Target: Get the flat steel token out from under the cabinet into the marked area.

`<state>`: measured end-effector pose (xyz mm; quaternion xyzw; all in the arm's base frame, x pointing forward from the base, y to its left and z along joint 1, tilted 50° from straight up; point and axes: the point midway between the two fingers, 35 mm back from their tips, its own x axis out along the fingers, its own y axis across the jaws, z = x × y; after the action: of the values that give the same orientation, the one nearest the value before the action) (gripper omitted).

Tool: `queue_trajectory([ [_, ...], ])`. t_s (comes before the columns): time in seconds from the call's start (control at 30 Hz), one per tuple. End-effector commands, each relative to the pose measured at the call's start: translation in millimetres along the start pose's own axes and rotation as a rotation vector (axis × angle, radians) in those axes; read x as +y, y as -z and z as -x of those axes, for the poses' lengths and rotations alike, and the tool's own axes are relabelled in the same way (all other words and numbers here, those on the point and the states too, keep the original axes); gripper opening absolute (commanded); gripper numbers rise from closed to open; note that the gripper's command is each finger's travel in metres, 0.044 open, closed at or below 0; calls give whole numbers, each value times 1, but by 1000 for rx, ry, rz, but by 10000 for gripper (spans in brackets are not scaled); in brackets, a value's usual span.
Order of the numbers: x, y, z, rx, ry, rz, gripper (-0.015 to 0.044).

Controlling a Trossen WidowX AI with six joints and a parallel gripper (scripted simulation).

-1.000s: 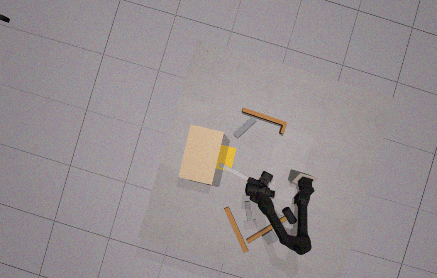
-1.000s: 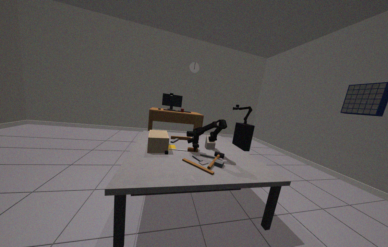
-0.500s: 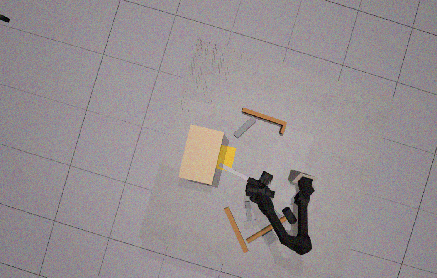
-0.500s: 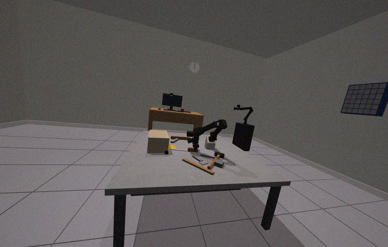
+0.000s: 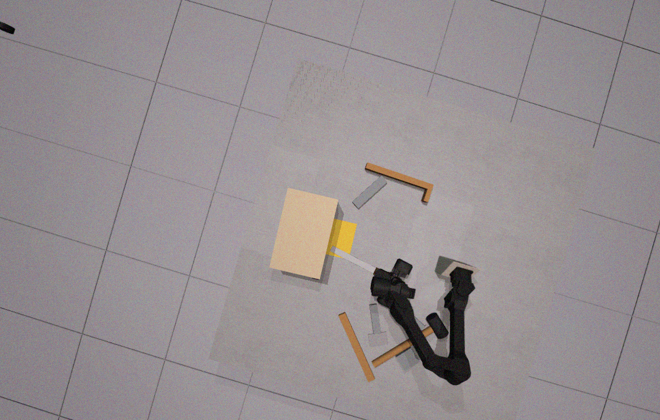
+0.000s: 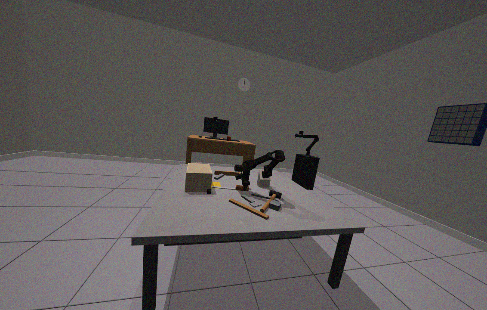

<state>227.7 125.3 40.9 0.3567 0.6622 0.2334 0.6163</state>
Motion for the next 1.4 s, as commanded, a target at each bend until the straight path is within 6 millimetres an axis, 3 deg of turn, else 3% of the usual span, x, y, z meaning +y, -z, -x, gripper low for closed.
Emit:
queue_trajectory([
  [0.0,0,2,-1,-1,-2,0,270],
  [0.07,0,3,-2,-1,-2,0,270],
  [0.23,0,0,-1,-1,-1,5,139],
  [0.5,0,0,-1,-1,-1,5,85],
  [0.6,0,0,-1,-1,-1,5,6],
  [1.37,1,-22,-1,-2,-2,4,0],
])
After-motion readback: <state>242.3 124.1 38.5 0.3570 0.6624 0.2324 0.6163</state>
